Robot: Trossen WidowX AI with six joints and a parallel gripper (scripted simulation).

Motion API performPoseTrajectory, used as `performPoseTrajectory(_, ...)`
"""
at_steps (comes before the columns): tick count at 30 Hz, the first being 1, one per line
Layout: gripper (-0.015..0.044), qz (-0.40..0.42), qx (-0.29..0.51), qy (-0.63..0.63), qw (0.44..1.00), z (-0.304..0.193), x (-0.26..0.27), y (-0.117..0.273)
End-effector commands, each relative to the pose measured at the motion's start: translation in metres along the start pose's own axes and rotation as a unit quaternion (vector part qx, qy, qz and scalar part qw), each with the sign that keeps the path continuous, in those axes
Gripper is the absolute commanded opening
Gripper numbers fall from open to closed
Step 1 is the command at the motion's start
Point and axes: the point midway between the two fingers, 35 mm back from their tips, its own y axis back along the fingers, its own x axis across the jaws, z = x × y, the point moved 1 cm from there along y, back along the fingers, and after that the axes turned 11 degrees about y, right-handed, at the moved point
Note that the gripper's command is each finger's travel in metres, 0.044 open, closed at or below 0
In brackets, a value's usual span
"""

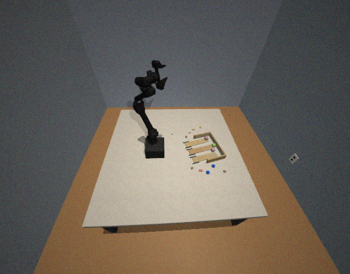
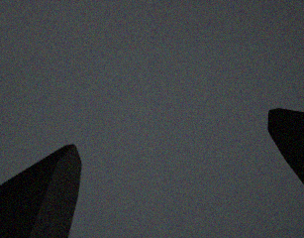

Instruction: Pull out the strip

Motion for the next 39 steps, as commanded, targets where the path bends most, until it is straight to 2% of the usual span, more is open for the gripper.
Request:
performPoseTrajectory(1, 0.04, -0.003, -0.001, -0.004, 1.0, -0.001, 0.0, 0.0)
performPoseTrajectory(10, 0.04, -0.137, -0.012, -0.213, 0.967, -0.065, 0.017, 0.002)
performPoseTrajectory(20, 0.04, -0.228, 0.052, -0.45, 0.862, -0.145, 0.091, -0.01)
performPoseTrajectory(25, 0.04, -0.233, 0.077, -0.527, 0.814, -0.159, 0.128, -0.02)
performPoseTrajectory(29, 0.04, -0.227, 0.121, -0.602, 0.756, -0.172, 0.178, -0.031)
performPoseTrajectory(39, 0.04, -0.153, 0.292, -0.712, 0.62, -0.17, 0.331, -0.043)
